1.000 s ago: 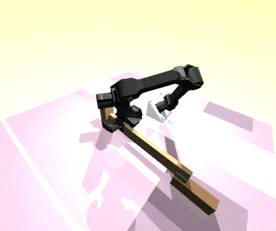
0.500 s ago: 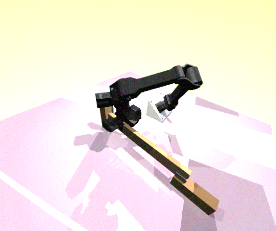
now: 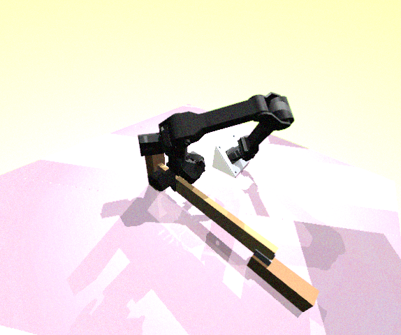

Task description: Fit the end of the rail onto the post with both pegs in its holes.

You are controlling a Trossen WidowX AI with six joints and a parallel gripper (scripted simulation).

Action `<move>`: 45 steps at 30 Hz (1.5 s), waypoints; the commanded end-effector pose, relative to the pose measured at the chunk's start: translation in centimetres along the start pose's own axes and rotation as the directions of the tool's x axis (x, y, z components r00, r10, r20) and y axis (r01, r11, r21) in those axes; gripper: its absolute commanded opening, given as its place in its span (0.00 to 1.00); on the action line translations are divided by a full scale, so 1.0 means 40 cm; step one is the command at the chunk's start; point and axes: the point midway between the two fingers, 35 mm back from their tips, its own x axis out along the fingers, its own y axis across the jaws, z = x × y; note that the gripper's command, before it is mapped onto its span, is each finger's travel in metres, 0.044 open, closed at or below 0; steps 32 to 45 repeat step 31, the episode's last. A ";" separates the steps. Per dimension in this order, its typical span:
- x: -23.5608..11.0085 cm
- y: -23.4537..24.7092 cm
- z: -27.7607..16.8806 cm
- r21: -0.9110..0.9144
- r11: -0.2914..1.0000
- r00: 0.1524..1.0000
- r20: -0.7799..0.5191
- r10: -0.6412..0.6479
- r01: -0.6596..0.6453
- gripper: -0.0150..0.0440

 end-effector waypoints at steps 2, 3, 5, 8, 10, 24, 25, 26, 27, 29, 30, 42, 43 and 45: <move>0.000 0.000 0.000 0.000 1.000 1.000 0.000 -0.001 0.001 0.74; 0.000 0.000 0.000 0.000 1.000 1.000 0.000 -0.001 0.001 0.79; 0.000 0.000 0.000 0.000 1.000 1.000 0.000 -0.001 0.001 0.88; 0.000 0.000 0.000 0.000 1.000 1.000 0.000 -0.001 0.001 1.00; 0.000 0.000 0.000 0.000 1.000 1.000 0.000 -0.001 0.001 1.00; -0.074 0.002 0.076 -0.001 1.000 1.000 -0.006 -0.013 0.013 1.00; -0.074 0.002 0.076 -0.001 1.000 1.000 -0.006 -0.013 0.013 1.00; -0.074 0.002 0.076 -0.001 1.000 1.000 -0.006 -0.013 0.013 1.00; -0.074 0.002 0.076 -0.001 1.000 1.000 -0.006 -0.013 0.013 1.00; -0.074 0.002 0.076 -0.001 1.000 1.000 -0.006 -0.013 0.013 1.00; -0.074 0.002 0.076 -0.001 1.000 1.000 -0.006 -0.013 0.013 1.00; -0.074 0.002 0.076 -0.001 1.000 1.000 -0.006 -0.013 0.013 1.00; -0.074 0.002 0.076 -0.001 1.000 1.000 -0.006 -0.013 0.013 1.00; -0.074 0.002 0.076 -0.001 1.000 1.000 -0.006 -0.013 0.013 1.00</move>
